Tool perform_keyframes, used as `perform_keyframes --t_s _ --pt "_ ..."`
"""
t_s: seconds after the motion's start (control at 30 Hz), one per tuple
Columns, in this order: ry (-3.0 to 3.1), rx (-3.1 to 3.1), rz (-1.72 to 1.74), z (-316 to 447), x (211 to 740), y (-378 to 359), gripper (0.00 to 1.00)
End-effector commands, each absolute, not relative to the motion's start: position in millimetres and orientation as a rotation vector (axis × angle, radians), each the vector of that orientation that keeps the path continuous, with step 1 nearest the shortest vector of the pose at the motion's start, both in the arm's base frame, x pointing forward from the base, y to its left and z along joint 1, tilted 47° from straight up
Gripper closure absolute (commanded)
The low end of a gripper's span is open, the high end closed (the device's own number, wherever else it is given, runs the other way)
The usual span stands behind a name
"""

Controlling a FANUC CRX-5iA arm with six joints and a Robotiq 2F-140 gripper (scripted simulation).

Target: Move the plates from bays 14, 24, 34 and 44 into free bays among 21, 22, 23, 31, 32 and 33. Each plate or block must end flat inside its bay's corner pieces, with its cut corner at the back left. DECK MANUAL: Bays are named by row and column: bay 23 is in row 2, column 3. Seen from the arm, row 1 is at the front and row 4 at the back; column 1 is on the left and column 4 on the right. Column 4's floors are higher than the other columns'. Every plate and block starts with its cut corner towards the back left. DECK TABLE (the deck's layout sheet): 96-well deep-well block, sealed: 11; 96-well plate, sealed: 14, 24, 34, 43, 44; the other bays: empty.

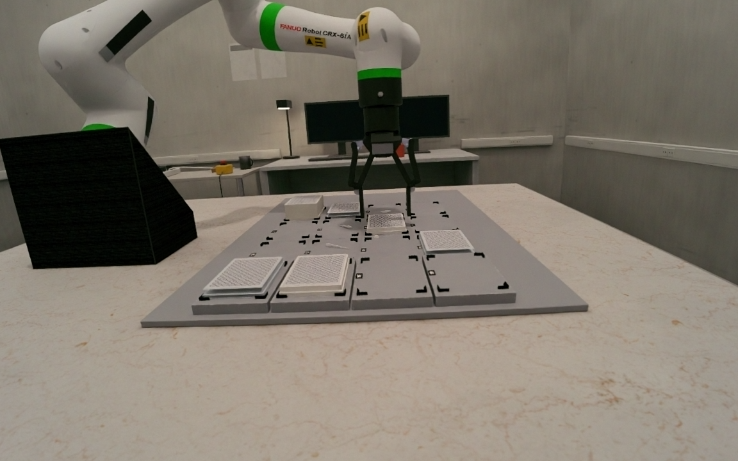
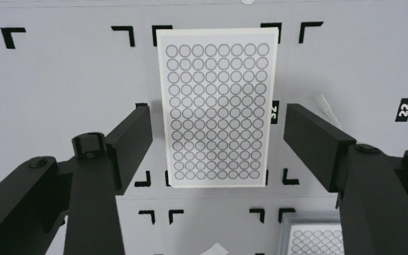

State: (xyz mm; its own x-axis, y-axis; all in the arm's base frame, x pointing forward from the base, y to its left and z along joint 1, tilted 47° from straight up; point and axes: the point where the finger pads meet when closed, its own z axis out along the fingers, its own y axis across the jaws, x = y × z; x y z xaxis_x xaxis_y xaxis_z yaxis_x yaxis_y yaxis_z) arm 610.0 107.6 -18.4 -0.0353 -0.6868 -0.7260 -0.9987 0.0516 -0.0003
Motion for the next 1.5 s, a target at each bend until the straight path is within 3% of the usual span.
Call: perform_keyframes --t_s 0.0,1.47 --pt "1.78 -1.69 0.724 -14.6 610.5 103.2 0.3" --pt "1.78 -1.69 0.724 16.5 608.7 70.4 0.3"
